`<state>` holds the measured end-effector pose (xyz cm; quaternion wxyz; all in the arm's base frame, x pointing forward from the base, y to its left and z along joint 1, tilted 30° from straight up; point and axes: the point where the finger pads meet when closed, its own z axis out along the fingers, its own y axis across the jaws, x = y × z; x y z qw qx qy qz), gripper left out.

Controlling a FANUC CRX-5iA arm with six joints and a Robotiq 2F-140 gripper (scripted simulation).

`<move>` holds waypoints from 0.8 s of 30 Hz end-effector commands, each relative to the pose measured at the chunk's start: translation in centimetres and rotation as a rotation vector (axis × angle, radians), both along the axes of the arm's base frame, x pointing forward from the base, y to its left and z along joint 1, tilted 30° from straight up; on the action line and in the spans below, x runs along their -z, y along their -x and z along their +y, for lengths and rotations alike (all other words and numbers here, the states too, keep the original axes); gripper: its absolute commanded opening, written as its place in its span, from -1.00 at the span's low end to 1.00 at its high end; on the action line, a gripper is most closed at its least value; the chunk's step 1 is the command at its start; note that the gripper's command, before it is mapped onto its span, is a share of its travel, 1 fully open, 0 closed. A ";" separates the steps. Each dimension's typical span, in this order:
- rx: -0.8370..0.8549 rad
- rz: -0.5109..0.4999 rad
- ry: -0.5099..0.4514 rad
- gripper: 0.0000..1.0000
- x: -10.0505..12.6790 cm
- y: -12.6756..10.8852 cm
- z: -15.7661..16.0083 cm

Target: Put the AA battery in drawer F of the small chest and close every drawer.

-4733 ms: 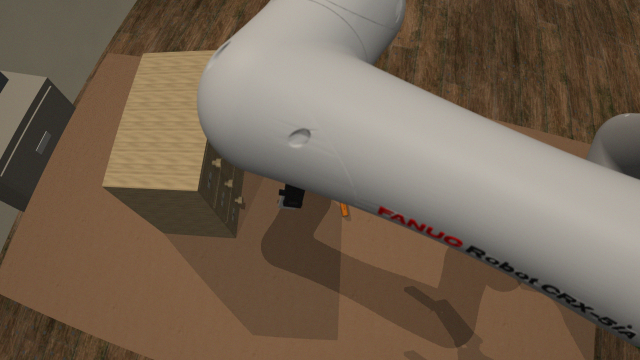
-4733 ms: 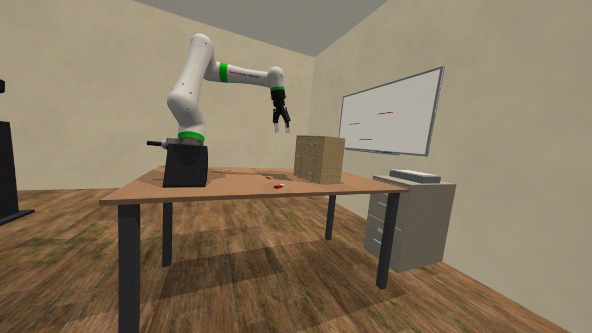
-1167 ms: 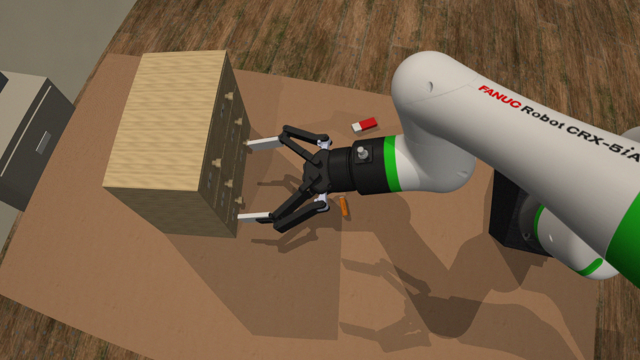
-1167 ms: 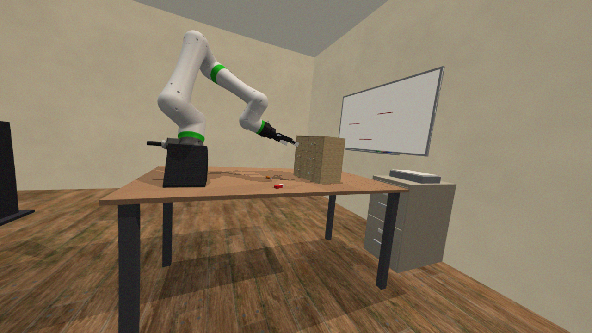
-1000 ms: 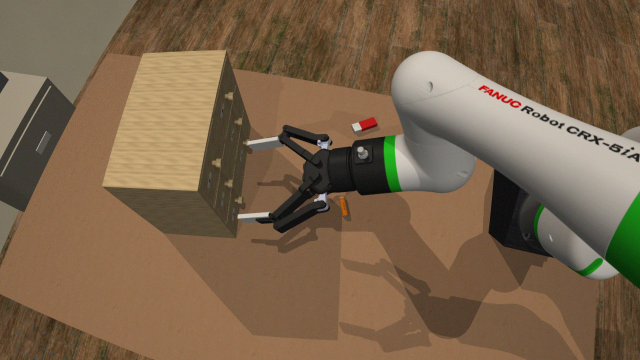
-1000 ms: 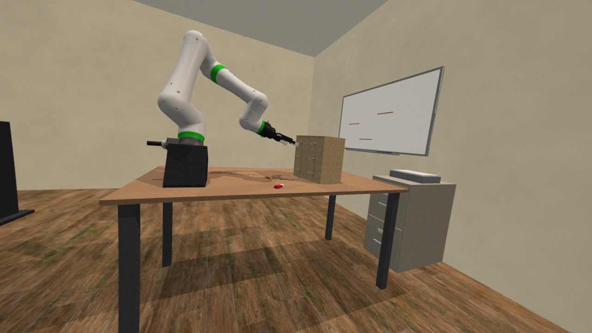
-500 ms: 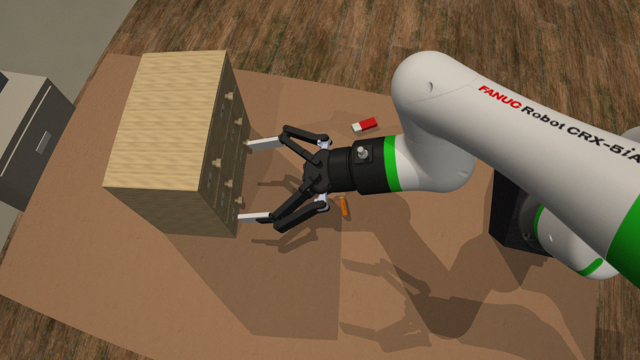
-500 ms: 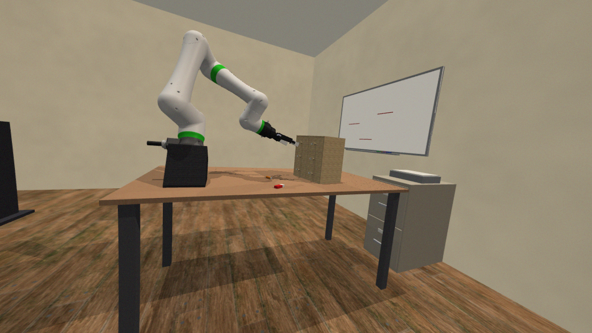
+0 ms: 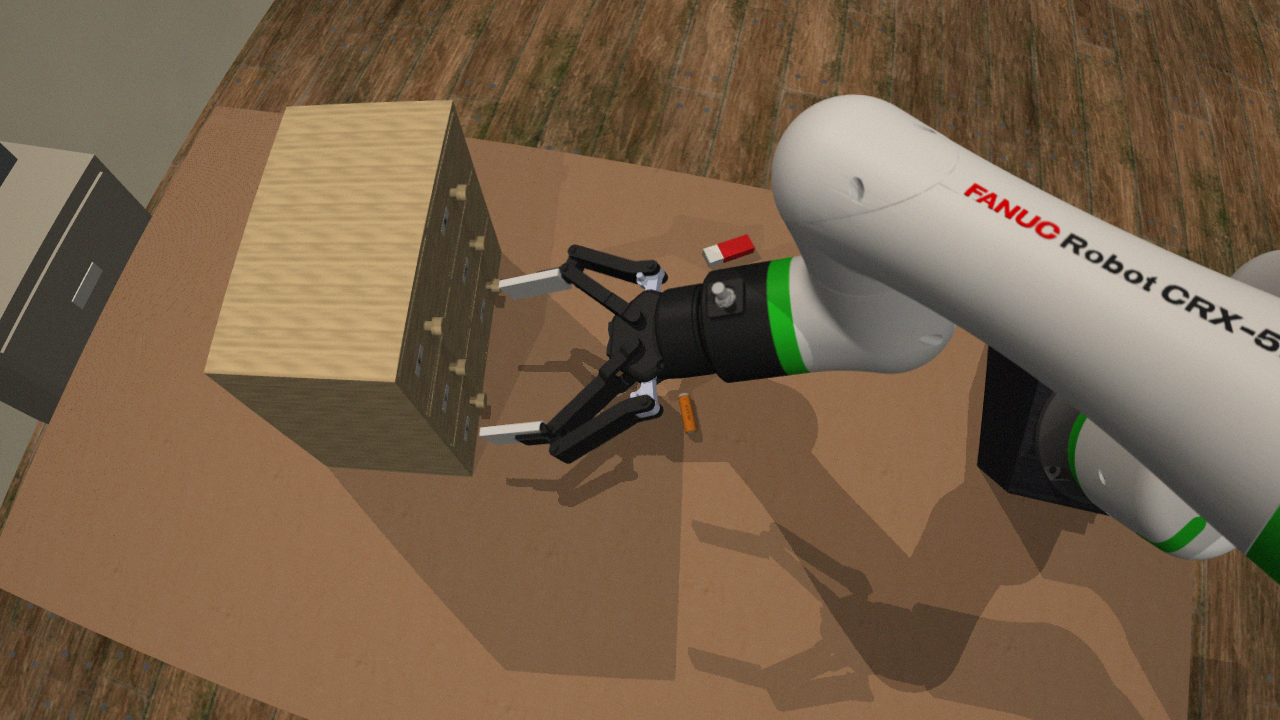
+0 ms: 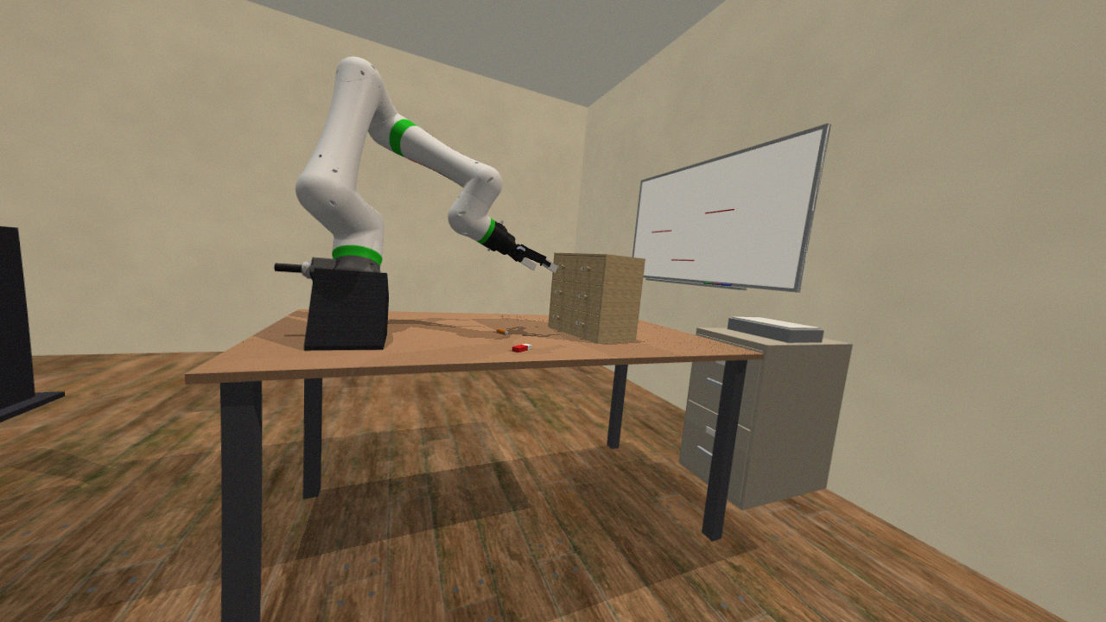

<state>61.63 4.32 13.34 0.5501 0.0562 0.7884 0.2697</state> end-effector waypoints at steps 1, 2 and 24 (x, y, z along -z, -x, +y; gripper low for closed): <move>-0.021 0.038 0.008 1.00 -0.3 0.3 -0.2; -0.028 0.048 0.010 1.00 -0.3 0.4 -0.3; -0.243 0.423 0.103 1.00 -3.1 4.0 -2.8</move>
